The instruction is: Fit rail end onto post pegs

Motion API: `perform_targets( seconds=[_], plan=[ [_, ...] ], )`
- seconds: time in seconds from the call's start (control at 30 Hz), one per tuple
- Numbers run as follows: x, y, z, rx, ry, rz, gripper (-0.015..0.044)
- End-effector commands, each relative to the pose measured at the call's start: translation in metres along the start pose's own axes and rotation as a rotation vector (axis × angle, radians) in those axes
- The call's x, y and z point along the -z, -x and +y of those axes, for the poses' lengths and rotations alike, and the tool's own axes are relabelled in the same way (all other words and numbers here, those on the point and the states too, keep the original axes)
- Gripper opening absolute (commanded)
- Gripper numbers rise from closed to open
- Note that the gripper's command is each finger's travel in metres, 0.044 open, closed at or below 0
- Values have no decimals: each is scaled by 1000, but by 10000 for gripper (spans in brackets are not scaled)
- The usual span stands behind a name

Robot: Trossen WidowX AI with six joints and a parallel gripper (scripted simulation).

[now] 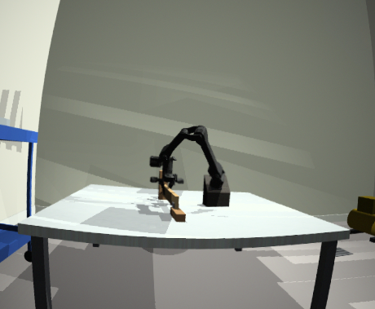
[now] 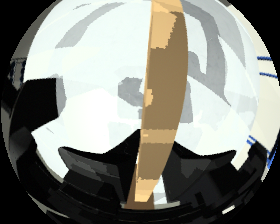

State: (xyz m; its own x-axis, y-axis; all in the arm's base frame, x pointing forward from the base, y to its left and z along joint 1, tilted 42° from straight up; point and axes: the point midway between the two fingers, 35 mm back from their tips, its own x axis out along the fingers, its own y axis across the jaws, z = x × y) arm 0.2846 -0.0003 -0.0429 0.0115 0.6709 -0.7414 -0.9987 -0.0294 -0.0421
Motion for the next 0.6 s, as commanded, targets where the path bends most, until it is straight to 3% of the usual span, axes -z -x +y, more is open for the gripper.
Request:
perform_targets(
  seconds=[0.0,0.57],
  plan=[
    [3,2,-1,6,2,2,0],
    [7,2,-1,6,2,3,0]
  ],
)
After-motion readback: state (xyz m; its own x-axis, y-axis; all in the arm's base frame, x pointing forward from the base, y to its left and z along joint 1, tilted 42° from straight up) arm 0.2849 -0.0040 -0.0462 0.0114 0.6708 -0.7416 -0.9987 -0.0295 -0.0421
